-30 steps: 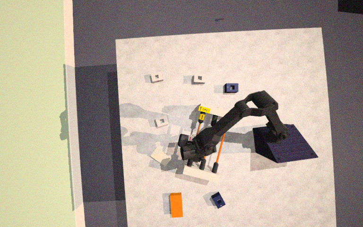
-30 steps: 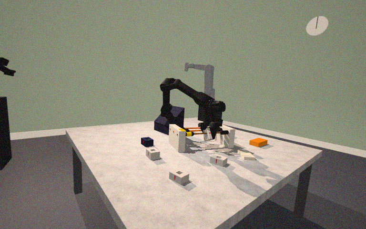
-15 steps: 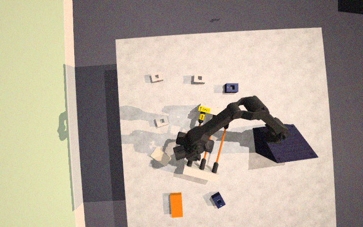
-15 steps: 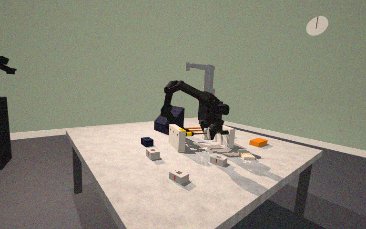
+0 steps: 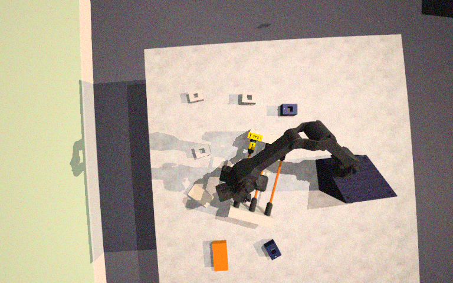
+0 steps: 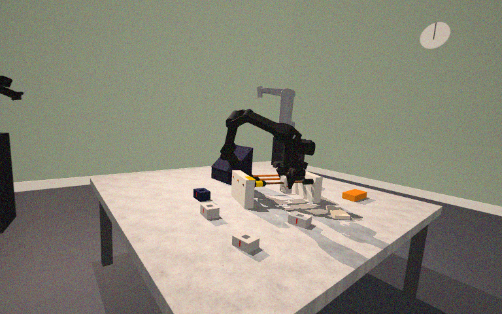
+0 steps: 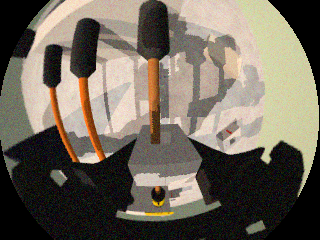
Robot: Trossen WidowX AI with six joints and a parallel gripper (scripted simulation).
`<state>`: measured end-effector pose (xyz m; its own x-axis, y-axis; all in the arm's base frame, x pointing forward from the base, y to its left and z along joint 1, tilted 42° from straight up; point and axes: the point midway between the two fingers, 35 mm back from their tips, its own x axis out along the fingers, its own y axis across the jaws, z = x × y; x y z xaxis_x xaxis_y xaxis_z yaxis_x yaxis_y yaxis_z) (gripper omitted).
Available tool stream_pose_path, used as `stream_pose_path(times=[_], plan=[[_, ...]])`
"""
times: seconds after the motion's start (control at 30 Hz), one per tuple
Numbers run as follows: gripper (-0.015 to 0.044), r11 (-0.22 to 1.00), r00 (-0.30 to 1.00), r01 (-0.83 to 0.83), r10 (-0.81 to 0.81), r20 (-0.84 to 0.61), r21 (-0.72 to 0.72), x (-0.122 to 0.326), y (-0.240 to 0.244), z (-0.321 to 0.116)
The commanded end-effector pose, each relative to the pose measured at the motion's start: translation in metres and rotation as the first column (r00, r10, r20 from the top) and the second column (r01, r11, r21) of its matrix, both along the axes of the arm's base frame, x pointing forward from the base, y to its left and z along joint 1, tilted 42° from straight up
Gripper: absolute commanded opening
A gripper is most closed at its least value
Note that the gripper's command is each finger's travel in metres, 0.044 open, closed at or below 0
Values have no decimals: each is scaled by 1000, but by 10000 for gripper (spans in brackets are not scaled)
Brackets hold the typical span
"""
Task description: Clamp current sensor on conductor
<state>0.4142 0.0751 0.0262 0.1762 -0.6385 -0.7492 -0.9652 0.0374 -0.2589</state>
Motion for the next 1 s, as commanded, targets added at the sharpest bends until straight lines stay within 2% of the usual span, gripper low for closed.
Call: stream_pose_path(times=[0.0,0.93,0.97], plan=[[0,1000,1000,-3,3,5,-7,1,-1,1],[0,1000,1000,-1,1,-1,-1,-6,-3,-6],[26,1000,1000,-2,2,-1,-4,-7,-1,-3]])
